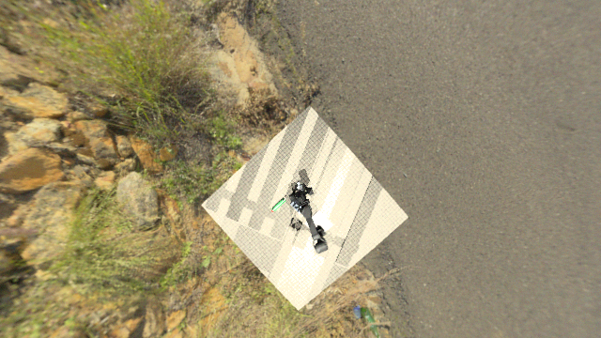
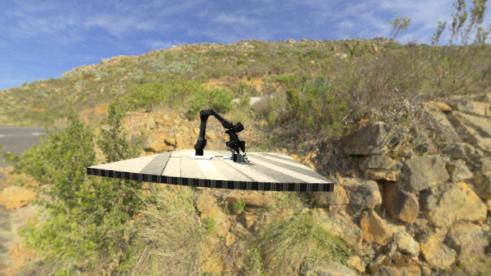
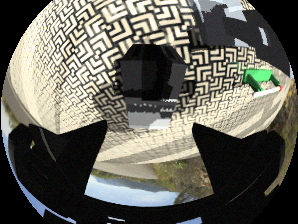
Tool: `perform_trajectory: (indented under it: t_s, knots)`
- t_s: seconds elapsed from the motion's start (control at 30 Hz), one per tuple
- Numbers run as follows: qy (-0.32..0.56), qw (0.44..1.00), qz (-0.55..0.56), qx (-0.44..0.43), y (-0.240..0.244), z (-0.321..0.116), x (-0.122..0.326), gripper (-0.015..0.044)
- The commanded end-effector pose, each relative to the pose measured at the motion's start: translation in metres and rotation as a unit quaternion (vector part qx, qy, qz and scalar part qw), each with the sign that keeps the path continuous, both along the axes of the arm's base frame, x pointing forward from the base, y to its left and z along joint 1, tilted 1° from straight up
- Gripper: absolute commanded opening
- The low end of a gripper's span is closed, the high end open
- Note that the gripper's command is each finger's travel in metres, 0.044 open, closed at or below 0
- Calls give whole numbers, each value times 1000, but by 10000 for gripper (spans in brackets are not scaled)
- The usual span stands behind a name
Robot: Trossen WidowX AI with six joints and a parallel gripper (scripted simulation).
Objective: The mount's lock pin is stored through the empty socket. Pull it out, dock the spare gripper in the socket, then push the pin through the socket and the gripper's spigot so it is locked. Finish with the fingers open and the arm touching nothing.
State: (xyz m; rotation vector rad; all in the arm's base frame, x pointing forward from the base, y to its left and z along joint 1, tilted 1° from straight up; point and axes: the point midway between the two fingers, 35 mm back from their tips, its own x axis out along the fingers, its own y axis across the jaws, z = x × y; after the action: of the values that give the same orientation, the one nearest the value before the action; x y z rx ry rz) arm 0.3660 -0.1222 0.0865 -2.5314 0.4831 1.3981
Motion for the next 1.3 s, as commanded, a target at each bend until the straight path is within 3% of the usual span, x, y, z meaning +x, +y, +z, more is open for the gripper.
perform_trajectory:
  t_s: [0.0,1.0,1.27]
  knots:
    - [5,1000,-2,0,0,-9,-1,440]
    - [5,1000,-2,0,1,-51,-3,440]
    - [5,1000,-2,0,1,-51,-3,230]
